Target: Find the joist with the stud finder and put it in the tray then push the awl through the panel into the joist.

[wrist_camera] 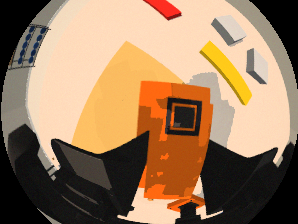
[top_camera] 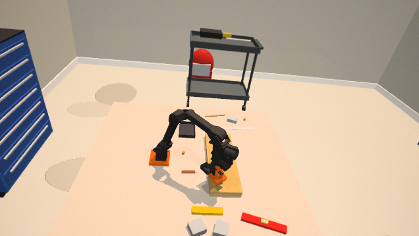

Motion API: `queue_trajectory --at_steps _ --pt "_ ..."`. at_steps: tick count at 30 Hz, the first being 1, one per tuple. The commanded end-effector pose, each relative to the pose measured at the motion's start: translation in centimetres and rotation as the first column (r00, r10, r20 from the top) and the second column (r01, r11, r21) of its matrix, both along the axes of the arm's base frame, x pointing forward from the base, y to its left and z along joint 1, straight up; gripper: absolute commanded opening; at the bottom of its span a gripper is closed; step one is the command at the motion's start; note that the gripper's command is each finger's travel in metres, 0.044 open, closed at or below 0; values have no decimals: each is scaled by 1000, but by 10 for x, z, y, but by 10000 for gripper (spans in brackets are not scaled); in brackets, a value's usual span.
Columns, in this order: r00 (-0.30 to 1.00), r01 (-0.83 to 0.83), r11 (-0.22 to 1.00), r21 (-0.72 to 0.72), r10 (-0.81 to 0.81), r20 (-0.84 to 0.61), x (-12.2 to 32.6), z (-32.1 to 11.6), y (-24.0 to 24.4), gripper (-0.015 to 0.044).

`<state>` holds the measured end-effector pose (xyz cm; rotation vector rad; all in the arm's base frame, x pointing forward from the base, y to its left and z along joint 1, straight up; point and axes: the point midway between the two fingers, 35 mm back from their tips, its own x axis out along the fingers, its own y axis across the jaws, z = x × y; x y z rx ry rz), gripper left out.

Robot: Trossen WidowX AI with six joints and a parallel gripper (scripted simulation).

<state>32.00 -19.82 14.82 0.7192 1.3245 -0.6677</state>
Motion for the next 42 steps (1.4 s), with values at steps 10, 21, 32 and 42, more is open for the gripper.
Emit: queue_trajectory --at_steps 10,21,32,42 --pt "884 -456 884 -99 463 65 30 10 3 0" --pt "629 -752 625 -210 776 54 52 16 8 0" --pt "586 -783 580 -226 809 48 55 9 8 0" --pt "586 -783 580 -226 809 48 57 -5 8 0"
